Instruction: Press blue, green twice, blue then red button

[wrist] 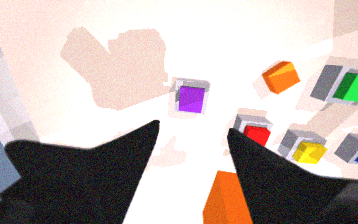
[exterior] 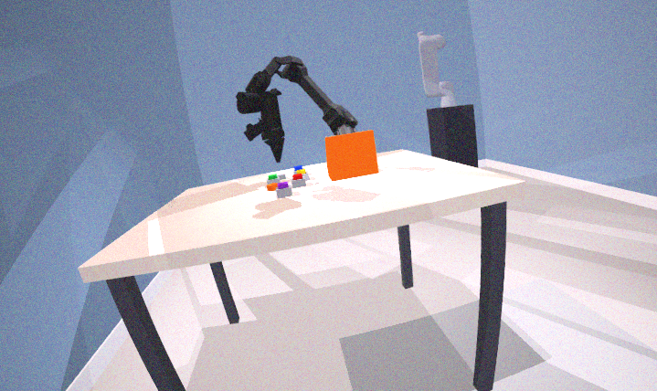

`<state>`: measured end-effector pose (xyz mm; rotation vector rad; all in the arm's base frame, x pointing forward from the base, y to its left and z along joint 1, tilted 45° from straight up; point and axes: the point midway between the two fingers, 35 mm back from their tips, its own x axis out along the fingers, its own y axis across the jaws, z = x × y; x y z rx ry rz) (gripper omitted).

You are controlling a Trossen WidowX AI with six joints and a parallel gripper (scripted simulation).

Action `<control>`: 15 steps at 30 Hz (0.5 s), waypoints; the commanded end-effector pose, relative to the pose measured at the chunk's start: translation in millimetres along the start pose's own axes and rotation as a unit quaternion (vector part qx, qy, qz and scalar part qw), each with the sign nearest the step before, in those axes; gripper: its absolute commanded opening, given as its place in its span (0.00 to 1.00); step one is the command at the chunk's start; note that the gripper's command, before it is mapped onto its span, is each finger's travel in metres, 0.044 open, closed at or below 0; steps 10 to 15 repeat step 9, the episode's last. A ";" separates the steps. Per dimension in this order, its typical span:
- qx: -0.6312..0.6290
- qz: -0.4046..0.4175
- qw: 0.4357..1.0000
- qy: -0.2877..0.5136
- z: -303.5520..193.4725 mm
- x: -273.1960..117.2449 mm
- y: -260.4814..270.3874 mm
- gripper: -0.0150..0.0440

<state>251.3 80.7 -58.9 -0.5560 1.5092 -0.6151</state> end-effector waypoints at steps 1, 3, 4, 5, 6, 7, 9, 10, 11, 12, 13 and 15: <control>-0.001 -0.001 1.000 0.002 1.5 -11.6 49.5 0.91; 0.000 -0.003 1.000 0.003 -1.1 -16.3 76.8 0.93; 0.001 -0.005 1.000 0.003 -3.0 -17.9 88.1 0.93; 0.001 -0.005 1.000 0.003 -4.4 -18.7 94.8 0.93; 0.001 -0.006 1.000 0.003 -4.9 -18.9 97.1 0.93; 0.001 -0.006 1.000 0.003 -4.9 -18.9 97.1 0.93; 0.001 -0.006 1.000 0.003 -4.9 -18.9 97.1 0.93; 0.001 -0.006 1.000 0.003 -4.9 -18.9 97.1 0.93; 0.001 -0.006 1.000 0.003 -4.9 -18.9 97.1 0.93; 0.001 -0.006 1.000 0.003 -4.9 -18.9 97.1 0.93; 0.001 -0.006 1.000 0.003 -4.9 -18.9 97.1 0.93; 0.001 -0.006 1.000 0.003 -4.9 -18.9 97.1 0.93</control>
